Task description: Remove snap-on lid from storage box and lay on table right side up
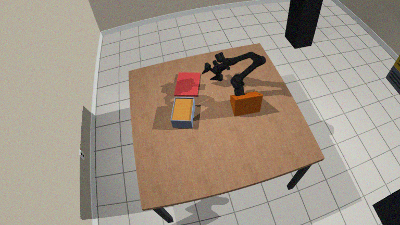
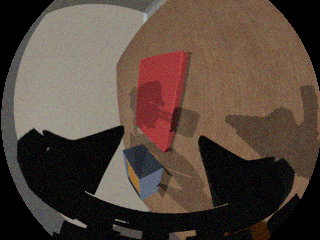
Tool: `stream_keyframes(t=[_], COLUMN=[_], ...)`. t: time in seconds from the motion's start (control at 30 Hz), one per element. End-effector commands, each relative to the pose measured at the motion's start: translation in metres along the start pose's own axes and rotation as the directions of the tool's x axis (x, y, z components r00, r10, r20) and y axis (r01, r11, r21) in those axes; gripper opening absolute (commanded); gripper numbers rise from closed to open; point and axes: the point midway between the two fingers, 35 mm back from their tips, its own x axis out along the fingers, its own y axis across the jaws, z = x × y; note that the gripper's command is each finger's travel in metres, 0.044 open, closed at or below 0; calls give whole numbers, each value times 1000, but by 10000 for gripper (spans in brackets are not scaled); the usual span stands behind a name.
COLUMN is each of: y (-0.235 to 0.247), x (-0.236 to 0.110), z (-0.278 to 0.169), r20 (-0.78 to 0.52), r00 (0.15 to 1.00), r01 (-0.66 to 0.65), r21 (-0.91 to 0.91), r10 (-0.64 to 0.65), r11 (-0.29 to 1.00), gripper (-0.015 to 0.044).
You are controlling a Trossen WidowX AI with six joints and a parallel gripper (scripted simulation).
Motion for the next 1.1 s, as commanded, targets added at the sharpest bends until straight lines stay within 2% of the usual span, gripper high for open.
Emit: stream_keyframes(t=[0.0, 0.6, 1.07], y=[6, 23, 20], x=[-7, -39, -34], z=[3, 3, 0], r20=[9, 8, 8], r00=[1000, 1000, 1000], r01=[-6, -5, -5], r21=[3, 5, 5], r10=[6, 5, 5], r11=[1000, 1000, 1000], gripper=[440, 440, 440])
